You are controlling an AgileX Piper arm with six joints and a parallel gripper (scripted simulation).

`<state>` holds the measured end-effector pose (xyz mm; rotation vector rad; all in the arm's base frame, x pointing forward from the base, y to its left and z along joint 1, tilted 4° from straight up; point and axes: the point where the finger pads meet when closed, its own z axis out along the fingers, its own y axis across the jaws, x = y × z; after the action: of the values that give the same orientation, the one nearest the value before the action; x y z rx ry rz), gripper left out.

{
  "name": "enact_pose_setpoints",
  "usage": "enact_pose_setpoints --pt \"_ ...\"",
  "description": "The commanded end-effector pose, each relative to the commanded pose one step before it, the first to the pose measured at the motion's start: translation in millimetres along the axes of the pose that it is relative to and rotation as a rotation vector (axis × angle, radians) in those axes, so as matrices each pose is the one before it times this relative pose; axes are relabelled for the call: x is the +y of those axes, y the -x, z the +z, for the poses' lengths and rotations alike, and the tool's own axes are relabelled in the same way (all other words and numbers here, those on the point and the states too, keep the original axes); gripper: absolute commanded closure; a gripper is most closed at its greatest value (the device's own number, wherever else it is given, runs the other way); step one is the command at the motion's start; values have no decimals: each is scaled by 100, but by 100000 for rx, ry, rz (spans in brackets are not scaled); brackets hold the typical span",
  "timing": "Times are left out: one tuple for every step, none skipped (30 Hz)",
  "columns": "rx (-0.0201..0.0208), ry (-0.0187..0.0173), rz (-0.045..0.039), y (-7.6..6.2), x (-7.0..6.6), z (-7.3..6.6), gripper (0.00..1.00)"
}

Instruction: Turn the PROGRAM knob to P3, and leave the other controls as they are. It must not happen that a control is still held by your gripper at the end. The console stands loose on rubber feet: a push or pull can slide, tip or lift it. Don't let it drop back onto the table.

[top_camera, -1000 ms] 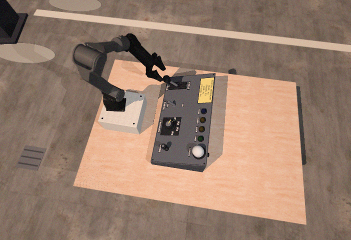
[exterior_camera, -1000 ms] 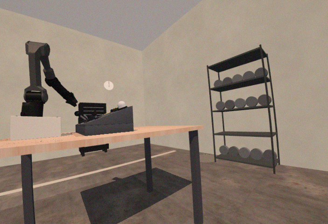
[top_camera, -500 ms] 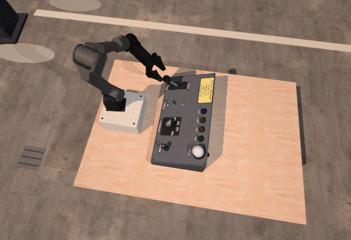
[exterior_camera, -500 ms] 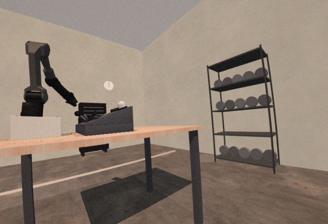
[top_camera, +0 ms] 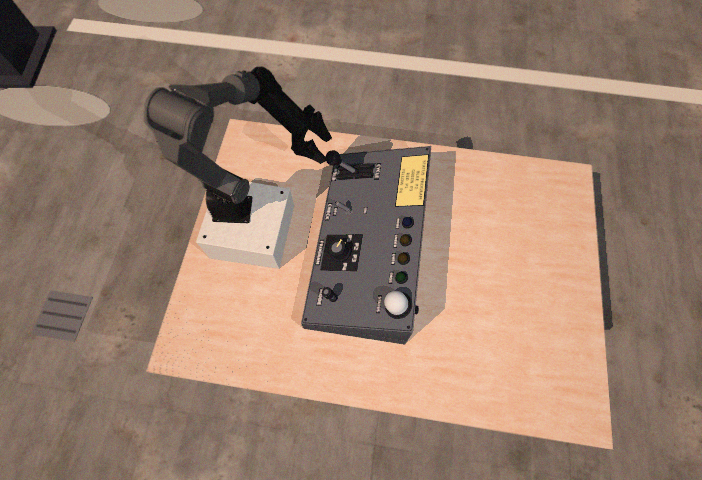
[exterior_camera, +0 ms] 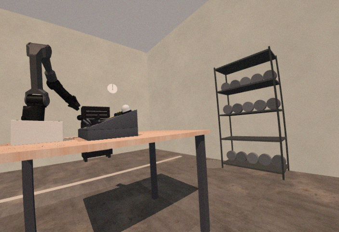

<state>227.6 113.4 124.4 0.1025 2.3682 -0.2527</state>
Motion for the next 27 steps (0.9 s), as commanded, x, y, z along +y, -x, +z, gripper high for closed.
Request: enact_pose_setpoints --pt "-117 34 -54 42 28 -16 0" --pt "0 0 0 0 0 0 0" --pt "0 0 0 0 0 0 0" --pt "0 0 0 0 0 0 0" --pt "4 -1 -1 0 -1 0 0" --pt "28 -7 -6 -1 -4 3 0" --pt "73 -19 -17 -3 -12 7 0" --pt "138 -35 -32 -5 -22 13 0" --pt "221 -55 -51 -8 -35 20 0" --pt "319 -77 -74 -12 -51 29 0" --pt "431 -100 -98 -16 -68 40 0" --pt "0 0 0 0 0 0 0" --pt "0 0 0 0 0 0 0" --pt "555 -122 -124 -20 -87 50 0" --pt "687 -140 -151 -24 -107 62 0" --pt "826 -152 -178 -29 -128 73 0" --pt "968 -155 -202 -33 -149 85 0" --pt "1111 -146 -225 -36 -169 95 0" --pt "1251 -124 -243 -39 -188 105 0" --pt "1385 -86 -258 -40 -206 114 0" --pt "1508 -30 -267 -40 -222 120 0" --pt "1617 46 -271 -37 -236 125 0" --pt "1707 142 -268 -32 -248 128 0" --pt "1773 258 -260 -25 -258 128 0" --pt "1810 393 -245 -13 -265 125 0" --pt "1815 545 -224 2 -271 119 0" --pt "1783 711 -199 22 -275 109 0"
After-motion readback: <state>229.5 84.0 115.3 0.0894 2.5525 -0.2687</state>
